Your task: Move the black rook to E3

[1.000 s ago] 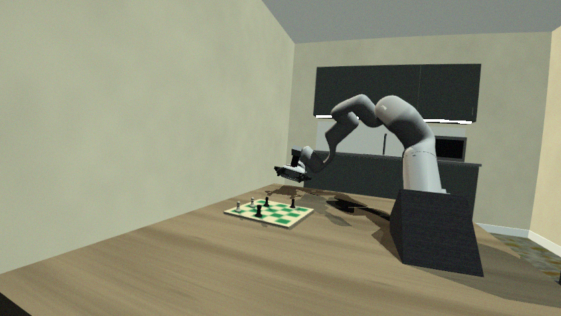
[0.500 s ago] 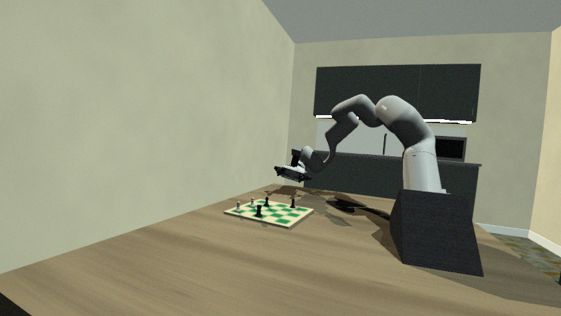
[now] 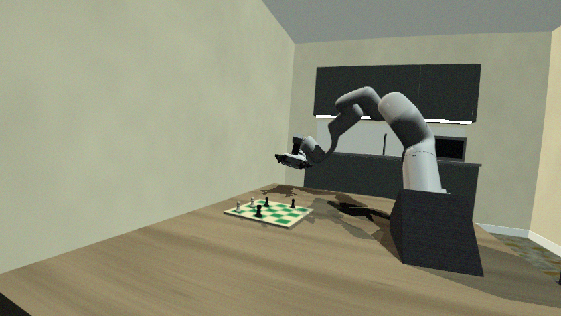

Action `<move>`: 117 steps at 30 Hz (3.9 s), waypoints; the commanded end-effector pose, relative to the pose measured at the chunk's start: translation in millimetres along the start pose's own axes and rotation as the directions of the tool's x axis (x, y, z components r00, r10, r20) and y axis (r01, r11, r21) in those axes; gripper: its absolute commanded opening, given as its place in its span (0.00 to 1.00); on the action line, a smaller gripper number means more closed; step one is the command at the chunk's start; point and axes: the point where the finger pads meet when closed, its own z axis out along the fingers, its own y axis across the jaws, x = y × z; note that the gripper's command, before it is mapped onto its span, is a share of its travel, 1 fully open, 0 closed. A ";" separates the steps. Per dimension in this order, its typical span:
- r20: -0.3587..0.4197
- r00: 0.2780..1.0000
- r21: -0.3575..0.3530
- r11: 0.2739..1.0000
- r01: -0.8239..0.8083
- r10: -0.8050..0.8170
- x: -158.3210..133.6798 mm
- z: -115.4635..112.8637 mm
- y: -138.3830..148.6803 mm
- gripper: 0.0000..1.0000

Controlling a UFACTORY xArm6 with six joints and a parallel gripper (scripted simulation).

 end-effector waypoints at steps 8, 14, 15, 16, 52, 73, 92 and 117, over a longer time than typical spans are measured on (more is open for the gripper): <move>0.004 1.000 -0.002 1.000 0.003 -0.003 35.7 -2.8 8.2 1.00; 0.006 1.000 -0.007 1.000 0.006 -0.006 32.5 -2.6 10.0 1.00; 0.008 1.000 -0.011 1.000 0.007 -0.007 32.1 -2.2 12.0 1.00; 0.010 1.000 -0.017 1.000 0.009 -0.009 31.7 -1.7 14.9 1.00; 0.115 0.979 -0.700 0.712 -0.042 0.171 6.6 33.6 295.1 1.00; -0.022 0.837 -0.920 0.317 -0.231 0.547 -30.0 81.7 337.0 1.00; -0.119 0.620 -0.957 0.077 -0.279 0.775 -50.9 140.1 291.6 1.00; -0.169 0.290 -0.969 -0.105 -0.222 0.942 -47.6 213.7 195.8 1.00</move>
